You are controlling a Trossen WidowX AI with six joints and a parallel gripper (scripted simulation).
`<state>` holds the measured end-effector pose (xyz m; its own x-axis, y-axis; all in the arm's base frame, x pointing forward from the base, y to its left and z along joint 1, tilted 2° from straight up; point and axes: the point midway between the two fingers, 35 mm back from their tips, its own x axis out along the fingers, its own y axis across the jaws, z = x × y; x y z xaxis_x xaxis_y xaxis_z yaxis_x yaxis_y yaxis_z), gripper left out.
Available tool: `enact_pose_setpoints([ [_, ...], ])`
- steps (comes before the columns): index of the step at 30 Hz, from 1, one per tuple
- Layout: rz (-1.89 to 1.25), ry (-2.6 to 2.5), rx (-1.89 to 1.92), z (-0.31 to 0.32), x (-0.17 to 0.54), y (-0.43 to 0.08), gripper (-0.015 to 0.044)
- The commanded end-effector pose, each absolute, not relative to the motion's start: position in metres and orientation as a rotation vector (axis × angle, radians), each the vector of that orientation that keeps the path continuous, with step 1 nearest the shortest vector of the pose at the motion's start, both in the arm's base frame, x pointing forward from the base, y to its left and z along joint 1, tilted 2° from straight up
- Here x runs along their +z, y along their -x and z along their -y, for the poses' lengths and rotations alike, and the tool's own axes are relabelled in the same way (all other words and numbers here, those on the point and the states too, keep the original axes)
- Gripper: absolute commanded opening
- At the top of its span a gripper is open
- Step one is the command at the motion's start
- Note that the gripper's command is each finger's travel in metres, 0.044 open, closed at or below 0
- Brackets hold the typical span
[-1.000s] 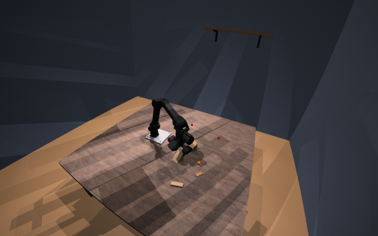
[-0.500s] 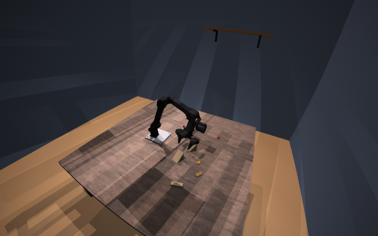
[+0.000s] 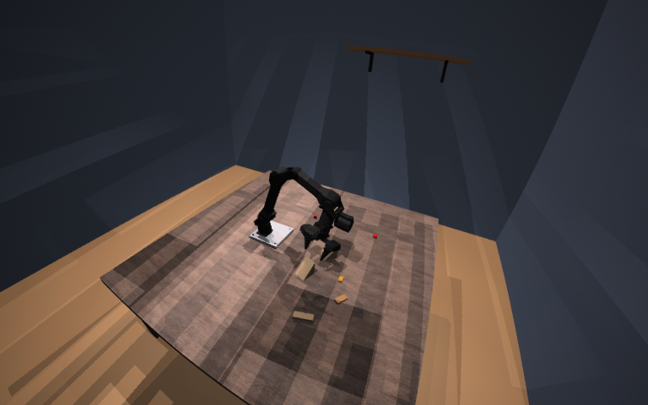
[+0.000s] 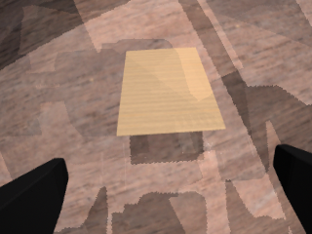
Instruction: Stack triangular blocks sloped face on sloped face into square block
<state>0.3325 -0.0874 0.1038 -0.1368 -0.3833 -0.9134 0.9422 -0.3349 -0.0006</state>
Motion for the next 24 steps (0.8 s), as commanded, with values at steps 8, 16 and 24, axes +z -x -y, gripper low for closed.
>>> enact_pose_setpoints([
  [8,-0.763,-1.075,-1.669,0.096,0.087,-0.332,0.044],
  [16,-0.762,-1.075,-1.669,0.101,0.075,-0.33,0.044],
  [24,-0.762,-1.074,-1.669,0.106,0.063,-0.328,0.044],
])
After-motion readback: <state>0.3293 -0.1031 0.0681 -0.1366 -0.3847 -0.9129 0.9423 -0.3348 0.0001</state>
